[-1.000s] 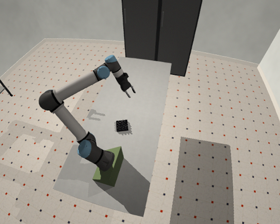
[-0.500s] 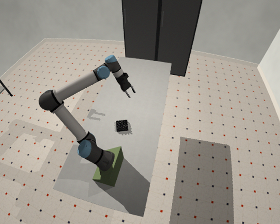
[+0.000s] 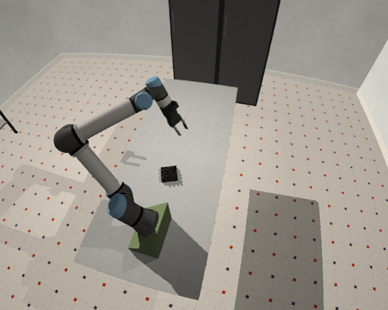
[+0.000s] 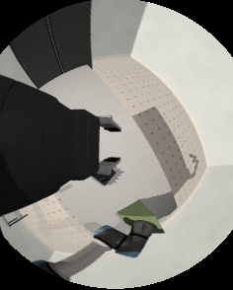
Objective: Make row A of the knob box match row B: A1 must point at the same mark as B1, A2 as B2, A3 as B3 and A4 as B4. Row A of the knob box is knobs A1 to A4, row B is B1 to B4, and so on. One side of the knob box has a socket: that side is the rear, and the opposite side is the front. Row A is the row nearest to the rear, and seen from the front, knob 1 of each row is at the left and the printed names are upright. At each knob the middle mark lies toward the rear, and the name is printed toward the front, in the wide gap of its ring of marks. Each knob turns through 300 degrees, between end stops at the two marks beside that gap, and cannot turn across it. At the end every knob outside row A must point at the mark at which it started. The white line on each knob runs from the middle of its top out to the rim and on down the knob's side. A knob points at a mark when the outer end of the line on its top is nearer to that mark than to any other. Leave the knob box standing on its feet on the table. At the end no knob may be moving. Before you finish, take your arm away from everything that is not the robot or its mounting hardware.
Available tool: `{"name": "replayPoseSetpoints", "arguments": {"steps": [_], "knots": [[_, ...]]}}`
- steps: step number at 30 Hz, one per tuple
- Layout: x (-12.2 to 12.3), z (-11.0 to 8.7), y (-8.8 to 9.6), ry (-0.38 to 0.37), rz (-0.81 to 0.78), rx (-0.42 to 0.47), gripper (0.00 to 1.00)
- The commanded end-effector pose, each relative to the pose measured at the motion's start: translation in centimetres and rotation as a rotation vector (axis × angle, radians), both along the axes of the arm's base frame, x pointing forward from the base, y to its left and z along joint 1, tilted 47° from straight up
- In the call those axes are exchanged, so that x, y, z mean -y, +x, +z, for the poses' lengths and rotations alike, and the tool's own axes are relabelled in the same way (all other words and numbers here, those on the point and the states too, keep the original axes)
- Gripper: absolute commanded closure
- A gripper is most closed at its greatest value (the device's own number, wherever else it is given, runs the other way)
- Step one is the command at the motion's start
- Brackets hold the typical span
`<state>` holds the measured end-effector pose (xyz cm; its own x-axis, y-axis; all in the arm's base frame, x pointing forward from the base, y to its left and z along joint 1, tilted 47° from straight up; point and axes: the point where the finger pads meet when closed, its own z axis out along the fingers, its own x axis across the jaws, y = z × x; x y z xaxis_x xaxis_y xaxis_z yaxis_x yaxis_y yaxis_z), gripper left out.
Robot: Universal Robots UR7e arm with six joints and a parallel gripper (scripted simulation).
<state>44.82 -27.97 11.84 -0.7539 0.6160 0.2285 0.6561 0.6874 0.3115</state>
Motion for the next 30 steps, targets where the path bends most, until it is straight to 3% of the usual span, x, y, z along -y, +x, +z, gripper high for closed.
{"name": "replayPoseSetpoints", "arguments": {"steps": [1,18,30], "knots": [[-0.1,-0.2,0.0,0.002,0.021,0.01,0.0],[-1.8,-2.9,-0.4,0.036,0.257,0.123,0.0],[-4.3,-5.8,-0.8,0.07,0.53,0.27,0.0]]}}
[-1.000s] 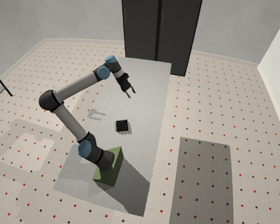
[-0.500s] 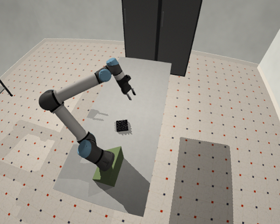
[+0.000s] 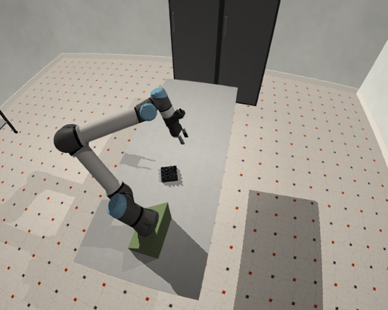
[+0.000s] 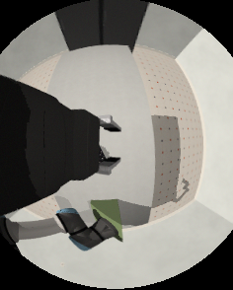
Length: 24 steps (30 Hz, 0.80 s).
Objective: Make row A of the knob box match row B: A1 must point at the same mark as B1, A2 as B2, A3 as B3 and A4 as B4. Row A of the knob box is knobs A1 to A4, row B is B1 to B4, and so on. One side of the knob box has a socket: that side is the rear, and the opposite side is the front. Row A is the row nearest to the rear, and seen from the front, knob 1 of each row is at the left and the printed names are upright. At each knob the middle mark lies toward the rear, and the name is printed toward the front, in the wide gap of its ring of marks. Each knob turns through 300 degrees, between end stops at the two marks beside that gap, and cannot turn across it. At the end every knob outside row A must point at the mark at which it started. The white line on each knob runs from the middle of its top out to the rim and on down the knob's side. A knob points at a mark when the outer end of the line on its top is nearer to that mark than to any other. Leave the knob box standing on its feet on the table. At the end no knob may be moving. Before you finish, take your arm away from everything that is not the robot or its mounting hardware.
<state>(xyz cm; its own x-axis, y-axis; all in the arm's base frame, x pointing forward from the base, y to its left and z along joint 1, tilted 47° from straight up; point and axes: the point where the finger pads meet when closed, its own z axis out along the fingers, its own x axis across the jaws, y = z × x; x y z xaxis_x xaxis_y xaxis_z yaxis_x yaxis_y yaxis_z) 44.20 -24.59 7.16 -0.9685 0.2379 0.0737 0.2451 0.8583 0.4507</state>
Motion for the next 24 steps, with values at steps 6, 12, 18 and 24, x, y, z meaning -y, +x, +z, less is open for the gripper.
{"name": "replayPoseSetpoints", "arguments": {"steps": [6,12,18,24], "knots": [[-1.7,-1.9,-0.3,0.026,0.187,0.111,0.0],[-3.3,-3.3,-0.6,0.044,0.336,0.203,0.0],[-4.7,-4.4,-0.8,0.058,0.457,0.283,0.0],[-6.0,-5.2,-1.1,0.068,0.561,0.355,0.0]]}}
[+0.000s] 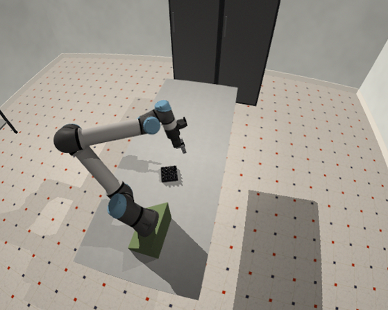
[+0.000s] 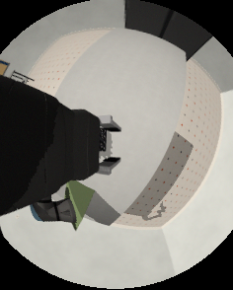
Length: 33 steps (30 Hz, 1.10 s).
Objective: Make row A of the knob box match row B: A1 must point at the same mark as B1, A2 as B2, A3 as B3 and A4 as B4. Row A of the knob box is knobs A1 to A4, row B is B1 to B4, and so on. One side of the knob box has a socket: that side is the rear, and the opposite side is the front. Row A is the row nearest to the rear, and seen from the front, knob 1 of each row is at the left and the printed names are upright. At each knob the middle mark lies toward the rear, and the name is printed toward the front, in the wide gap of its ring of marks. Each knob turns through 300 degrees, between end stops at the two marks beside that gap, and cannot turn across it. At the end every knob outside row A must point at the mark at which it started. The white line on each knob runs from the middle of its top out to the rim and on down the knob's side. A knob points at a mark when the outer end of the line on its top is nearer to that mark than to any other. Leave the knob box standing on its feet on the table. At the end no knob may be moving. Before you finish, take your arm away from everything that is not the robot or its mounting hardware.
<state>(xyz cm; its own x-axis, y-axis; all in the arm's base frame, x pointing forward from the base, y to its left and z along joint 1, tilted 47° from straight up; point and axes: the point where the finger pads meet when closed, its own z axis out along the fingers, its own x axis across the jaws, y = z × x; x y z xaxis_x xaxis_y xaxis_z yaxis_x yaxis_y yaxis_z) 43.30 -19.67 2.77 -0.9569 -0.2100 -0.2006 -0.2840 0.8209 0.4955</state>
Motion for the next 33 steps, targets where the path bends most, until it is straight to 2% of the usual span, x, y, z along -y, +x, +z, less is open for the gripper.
{"name": "replayPoseSetpoints", "arguments": {"steps": [1,13,15,17,28,33], "knots": [[-1.3,-0.9,-0.2,0.015,0.118,0.087,0.0],[-4.6,-2.6,-1.0,0.039,0.351,0.264,0.0],[-4.6,-2.6,-1.0,0.039,0.351,0.264,0.0],[-5.5,-3.1,-1.2,0.045,0.416,0.316,0.0],[-8.7,-4.1,-2.1,0.059,0.614,0.485,0.0],[-9.6,-4.4,-2.4,0.061,0.669,0.535,0.0]]}}
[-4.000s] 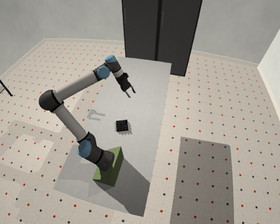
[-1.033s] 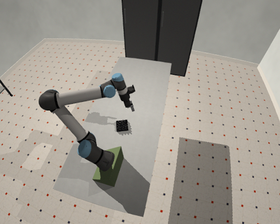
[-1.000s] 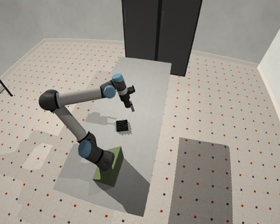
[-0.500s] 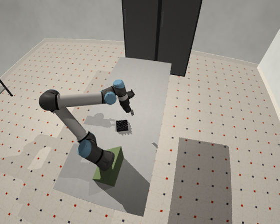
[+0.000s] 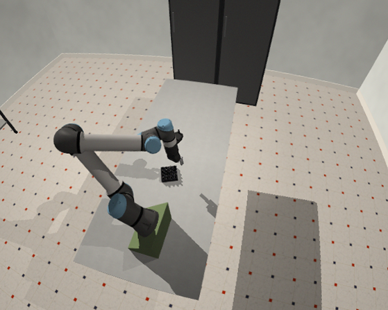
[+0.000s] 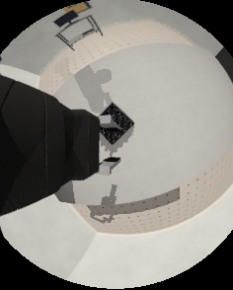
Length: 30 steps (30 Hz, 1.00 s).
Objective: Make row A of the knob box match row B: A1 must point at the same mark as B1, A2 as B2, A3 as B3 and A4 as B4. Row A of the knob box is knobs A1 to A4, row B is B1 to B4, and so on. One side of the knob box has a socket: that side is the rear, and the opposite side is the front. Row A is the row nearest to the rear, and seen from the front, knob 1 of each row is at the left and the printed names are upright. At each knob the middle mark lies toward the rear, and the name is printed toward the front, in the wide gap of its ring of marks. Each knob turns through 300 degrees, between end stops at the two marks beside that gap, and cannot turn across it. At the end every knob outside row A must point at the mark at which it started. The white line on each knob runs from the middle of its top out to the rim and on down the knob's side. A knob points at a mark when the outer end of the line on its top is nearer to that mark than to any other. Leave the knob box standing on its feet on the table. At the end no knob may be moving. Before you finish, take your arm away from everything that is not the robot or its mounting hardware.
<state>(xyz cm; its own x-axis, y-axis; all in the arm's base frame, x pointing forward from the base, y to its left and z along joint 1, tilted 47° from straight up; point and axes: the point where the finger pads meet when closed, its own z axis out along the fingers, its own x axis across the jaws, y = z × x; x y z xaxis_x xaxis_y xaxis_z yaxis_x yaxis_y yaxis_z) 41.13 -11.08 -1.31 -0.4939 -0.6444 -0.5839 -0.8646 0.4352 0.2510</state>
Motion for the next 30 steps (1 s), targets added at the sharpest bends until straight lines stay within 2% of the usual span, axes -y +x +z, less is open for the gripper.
{"name": "replayPoseSetpoints", "arguments": {"steps": [1,14,16,23,30], "knots": [[-1.4,-0.4,-0.4,0.01,0.094,0.092,0.0],[-5.3,-1.2,-1.8,0.024,0.315,0.31,0.0],[-5.3,-1.2,-1.8,0.024,0.315,0.31,0.0],[-7.3,-1.4,-2.7,0.027,0.421,0.423,0.0],[-8.6,-1.5,-3.2,0.028,0.487,0.497,0.0]]}}
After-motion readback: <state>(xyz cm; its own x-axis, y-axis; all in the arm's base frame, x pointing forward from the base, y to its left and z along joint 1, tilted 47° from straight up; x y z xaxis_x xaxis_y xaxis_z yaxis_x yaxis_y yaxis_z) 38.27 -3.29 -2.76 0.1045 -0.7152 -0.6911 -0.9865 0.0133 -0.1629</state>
